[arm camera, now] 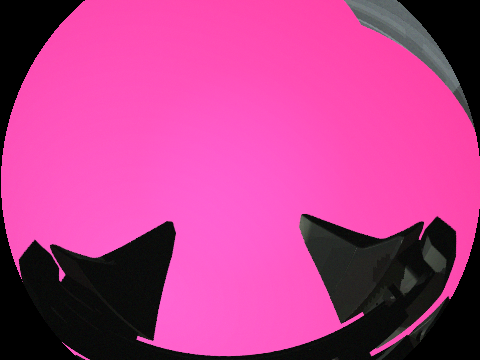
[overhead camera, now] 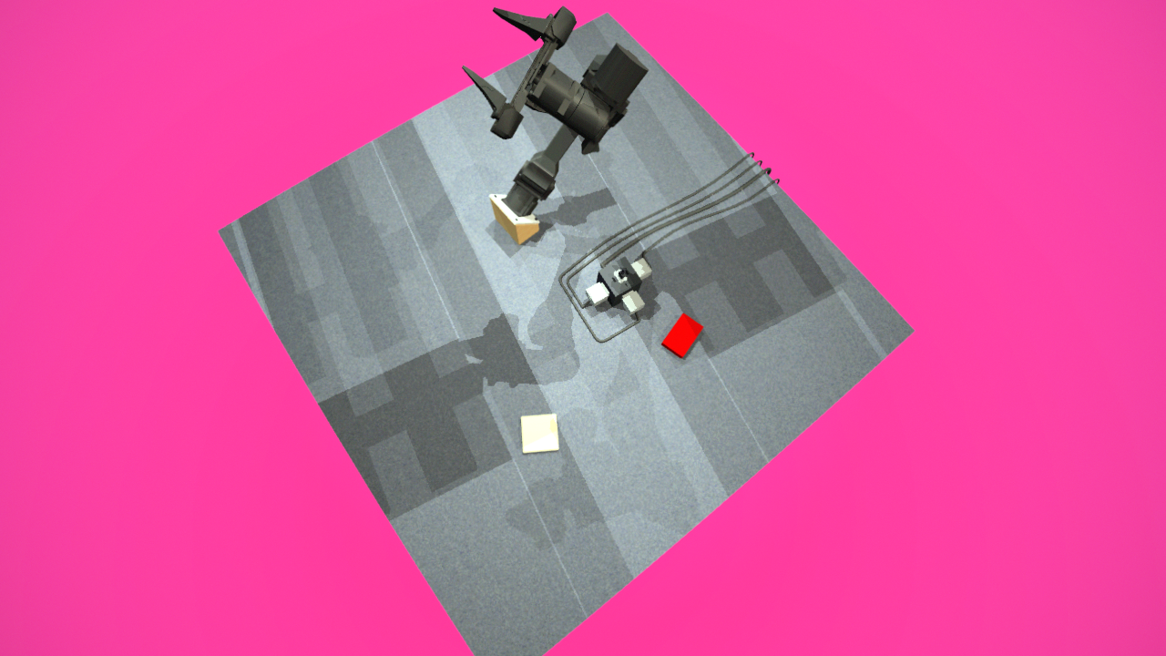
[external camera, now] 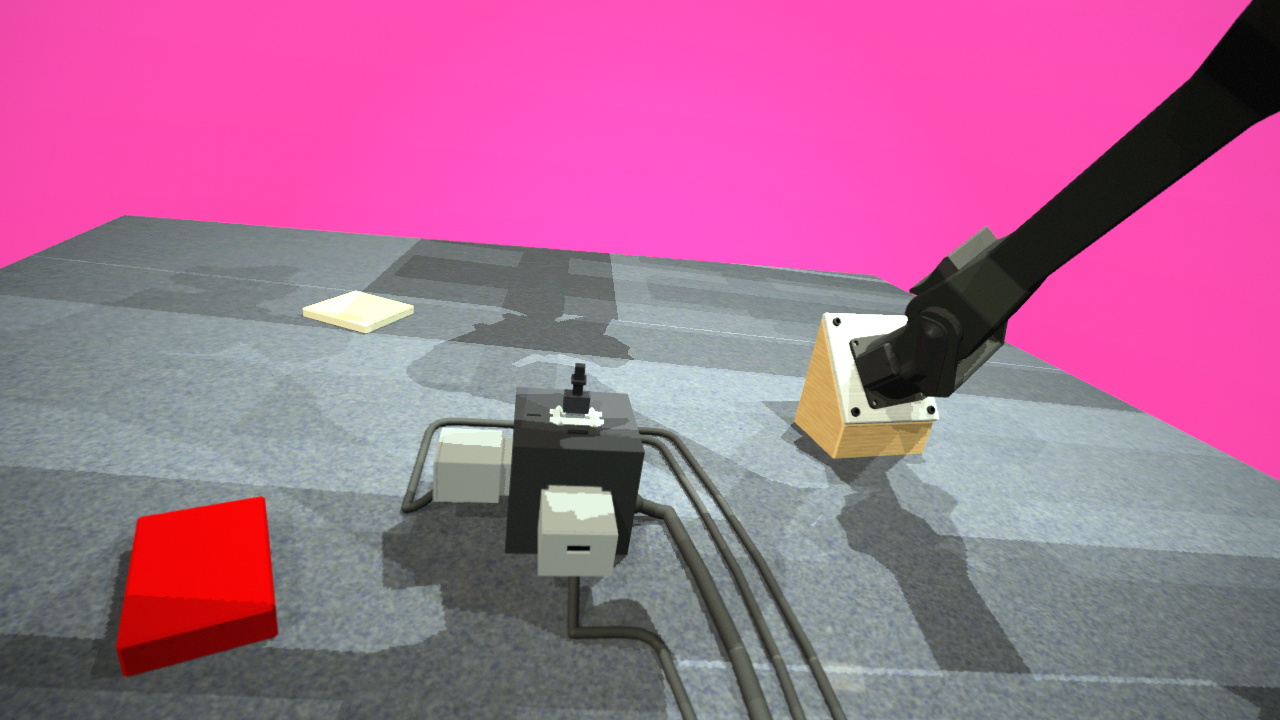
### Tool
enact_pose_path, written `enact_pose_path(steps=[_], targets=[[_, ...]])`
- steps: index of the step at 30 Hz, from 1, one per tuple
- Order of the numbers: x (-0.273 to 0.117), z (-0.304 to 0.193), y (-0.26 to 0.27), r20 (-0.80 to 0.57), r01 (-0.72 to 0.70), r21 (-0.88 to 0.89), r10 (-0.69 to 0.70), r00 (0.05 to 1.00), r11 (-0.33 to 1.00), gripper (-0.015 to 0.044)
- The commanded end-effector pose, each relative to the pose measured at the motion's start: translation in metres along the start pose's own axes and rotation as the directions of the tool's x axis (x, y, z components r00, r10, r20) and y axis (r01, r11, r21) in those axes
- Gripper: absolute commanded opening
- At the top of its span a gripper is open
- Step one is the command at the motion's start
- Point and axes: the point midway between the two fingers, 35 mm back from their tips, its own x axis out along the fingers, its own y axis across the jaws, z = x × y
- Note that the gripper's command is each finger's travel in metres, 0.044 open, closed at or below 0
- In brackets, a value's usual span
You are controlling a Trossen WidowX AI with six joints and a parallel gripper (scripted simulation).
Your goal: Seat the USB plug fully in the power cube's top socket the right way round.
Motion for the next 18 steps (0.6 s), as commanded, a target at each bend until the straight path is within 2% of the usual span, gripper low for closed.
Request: enact_pose_path(steps=[1,3,5,8,13,18], targets=[[-0.002,-0.003,-0.003,-0.018,0.011,-0.020,-0.011,1.000,1.000,0.0426],[-0.018,-0.022,-0.030,-0.149,0.082,-0.184,-0.110,0.983,0.980,0.0440],[-0.048,-0.041,-0.071,-0.294,0.142,-0.413,-0.279,0.914,0.900,0.0440],[-0.074,-0.047,-0.101,-0.362,0.155,-0.565,-0.412,0.836,0.811,0.0440],[-0.133,-0.042,-0.154,-0.400,0.084,-0.815,-0.660,0.635,0.574,0.0440],[-0.190,-0.019,-0.195,-0.323,-0.030,-0.939,-0.850,0.417,0.342,0.0440]])
